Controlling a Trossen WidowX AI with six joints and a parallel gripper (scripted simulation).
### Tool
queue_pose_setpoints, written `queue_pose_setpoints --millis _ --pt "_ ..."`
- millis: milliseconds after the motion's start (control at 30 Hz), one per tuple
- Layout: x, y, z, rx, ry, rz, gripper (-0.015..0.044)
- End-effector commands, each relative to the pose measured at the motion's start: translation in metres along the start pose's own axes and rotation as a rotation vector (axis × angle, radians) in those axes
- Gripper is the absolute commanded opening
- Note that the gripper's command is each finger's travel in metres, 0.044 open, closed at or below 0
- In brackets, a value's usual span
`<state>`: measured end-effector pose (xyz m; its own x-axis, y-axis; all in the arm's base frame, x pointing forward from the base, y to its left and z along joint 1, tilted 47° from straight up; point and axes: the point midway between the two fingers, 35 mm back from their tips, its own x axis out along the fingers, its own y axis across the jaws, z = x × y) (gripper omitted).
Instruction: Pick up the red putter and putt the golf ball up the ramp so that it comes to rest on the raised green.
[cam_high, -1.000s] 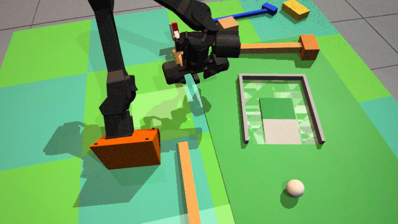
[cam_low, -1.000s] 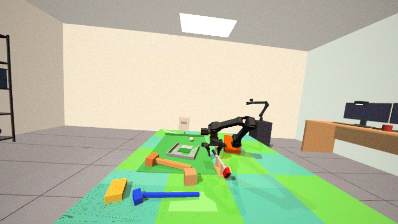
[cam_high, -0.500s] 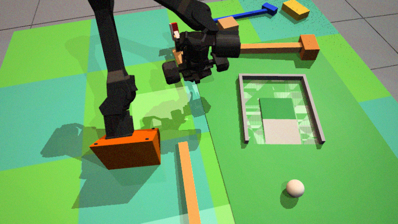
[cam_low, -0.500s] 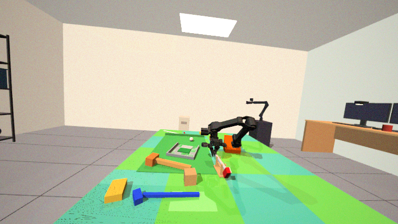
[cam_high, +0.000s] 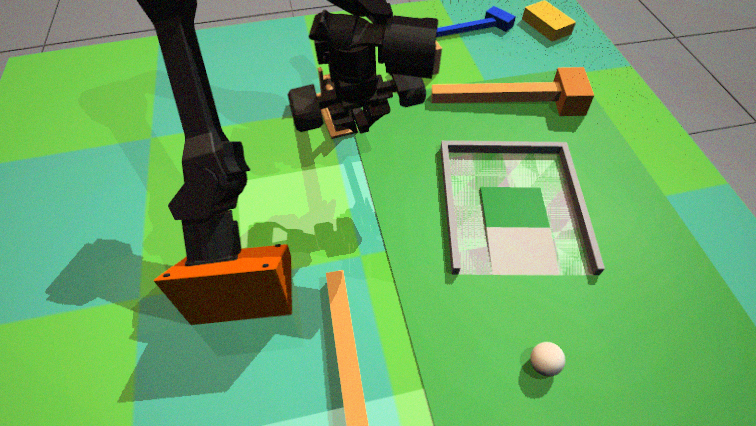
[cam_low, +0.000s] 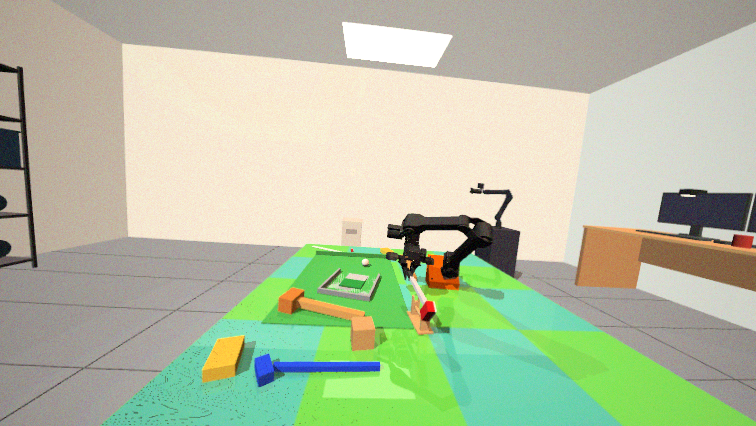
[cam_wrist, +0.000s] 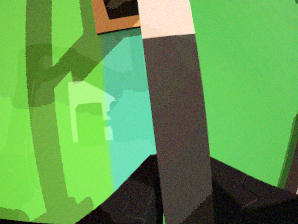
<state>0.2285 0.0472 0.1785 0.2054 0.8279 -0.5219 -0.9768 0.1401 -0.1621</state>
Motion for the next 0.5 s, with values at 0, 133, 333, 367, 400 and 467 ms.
queue_pose_setpoints --millis 0,133,333,367,400,467 --pt "-0.017 0.001 0.007 -0.001 0.020 -0.032 0.0000" --pt "-0.035 0.004 0.012 0.017 0.039 -0.061 0.0000" --pt "-0.036 -0.004 -0.002 0.091 0.050 -0.056 0.0000" --pt "-0.038 -0.006 -0.007 0.118 0.056 -0.058 0.0000" --pt "-0.040 -0.009 -0.011 0.144 0.063 -0.060 0.0000" --pt "-0.044 -0.013 -0.021 0.196 0.075 -0.063 0.0000"
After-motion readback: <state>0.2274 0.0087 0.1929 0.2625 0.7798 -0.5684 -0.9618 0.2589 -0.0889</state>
